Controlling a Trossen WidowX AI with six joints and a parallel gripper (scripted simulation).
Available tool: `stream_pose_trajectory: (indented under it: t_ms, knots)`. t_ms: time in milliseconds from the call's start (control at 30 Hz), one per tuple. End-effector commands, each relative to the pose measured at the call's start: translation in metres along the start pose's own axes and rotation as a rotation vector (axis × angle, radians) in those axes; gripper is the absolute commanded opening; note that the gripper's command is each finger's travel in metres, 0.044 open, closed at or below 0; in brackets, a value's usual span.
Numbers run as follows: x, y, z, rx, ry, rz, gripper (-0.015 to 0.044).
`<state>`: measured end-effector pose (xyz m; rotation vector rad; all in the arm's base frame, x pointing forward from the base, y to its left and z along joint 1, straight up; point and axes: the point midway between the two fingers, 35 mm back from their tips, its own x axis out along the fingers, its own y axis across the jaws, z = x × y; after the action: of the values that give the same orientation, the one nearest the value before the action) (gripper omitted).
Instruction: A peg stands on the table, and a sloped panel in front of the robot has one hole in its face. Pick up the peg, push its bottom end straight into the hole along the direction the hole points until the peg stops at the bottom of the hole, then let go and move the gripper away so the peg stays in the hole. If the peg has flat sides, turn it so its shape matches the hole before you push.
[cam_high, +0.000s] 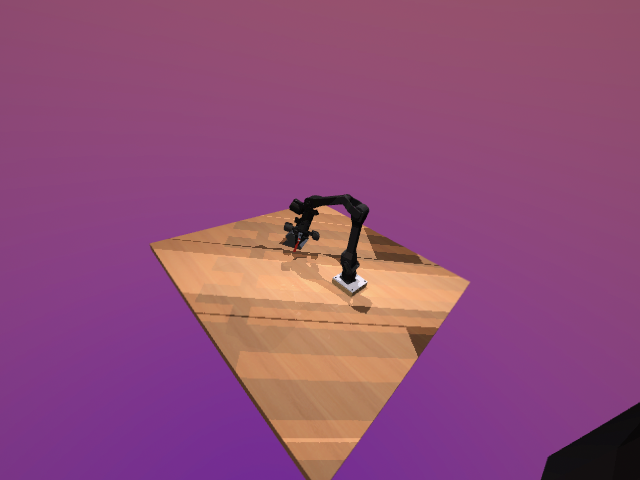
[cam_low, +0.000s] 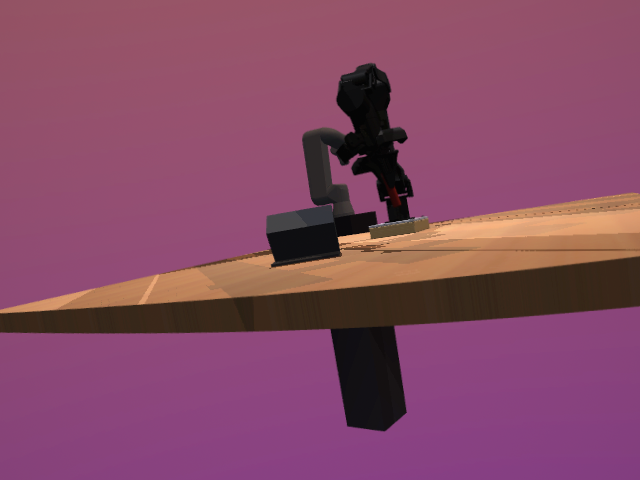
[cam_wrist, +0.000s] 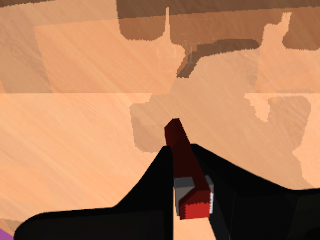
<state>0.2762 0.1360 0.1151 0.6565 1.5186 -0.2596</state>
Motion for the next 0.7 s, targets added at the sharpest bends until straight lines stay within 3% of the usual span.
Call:
stream_pose_trajectory:
  t_ms: [0, 667]
  knots:
    - [0.001, -0.003, 0.003, 0.053, 0.008, 0.014, 0.0]
    - [-0.002, -0.011, 0.024, 0.28, 0.018, 0.092, 0.0]
